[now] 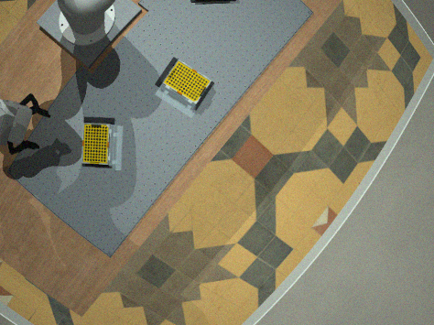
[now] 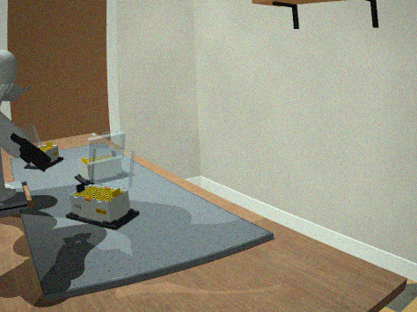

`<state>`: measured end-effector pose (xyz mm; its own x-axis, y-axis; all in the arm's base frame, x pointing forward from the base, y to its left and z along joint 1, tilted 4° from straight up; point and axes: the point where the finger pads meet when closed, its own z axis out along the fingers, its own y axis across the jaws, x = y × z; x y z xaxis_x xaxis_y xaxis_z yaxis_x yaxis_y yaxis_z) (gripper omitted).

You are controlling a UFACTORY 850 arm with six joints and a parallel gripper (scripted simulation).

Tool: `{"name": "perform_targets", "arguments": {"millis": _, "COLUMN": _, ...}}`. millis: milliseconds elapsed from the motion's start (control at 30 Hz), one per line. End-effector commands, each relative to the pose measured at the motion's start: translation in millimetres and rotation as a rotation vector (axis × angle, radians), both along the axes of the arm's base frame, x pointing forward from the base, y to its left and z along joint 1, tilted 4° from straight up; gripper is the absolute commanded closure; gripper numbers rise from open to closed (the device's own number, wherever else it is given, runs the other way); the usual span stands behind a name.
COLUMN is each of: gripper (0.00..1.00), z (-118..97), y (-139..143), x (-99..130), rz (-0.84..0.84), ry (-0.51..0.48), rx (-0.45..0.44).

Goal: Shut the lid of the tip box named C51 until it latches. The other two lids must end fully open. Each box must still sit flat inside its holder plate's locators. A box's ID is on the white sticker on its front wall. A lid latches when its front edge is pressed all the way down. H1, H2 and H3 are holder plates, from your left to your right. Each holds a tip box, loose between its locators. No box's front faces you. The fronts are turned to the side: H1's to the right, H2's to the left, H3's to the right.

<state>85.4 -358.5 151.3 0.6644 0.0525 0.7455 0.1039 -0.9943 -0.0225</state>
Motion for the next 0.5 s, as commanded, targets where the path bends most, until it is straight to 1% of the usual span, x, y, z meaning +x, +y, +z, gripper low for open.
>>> {"name": "perform_targets", "arguments": {"millis": 0, "gripper": 0.0, "z": -20, "y": -2, "x": 2, "rz": -0.002, "ry": -0.003, "rx": -0.005}}
{"name": "perform_targets", "arguments": {"millis": 467, "gripper": 0.0, "z": -90, "y": 0, "x": 5, "rz": -0.002, "ry": -0.003, "rx": -0.005}}
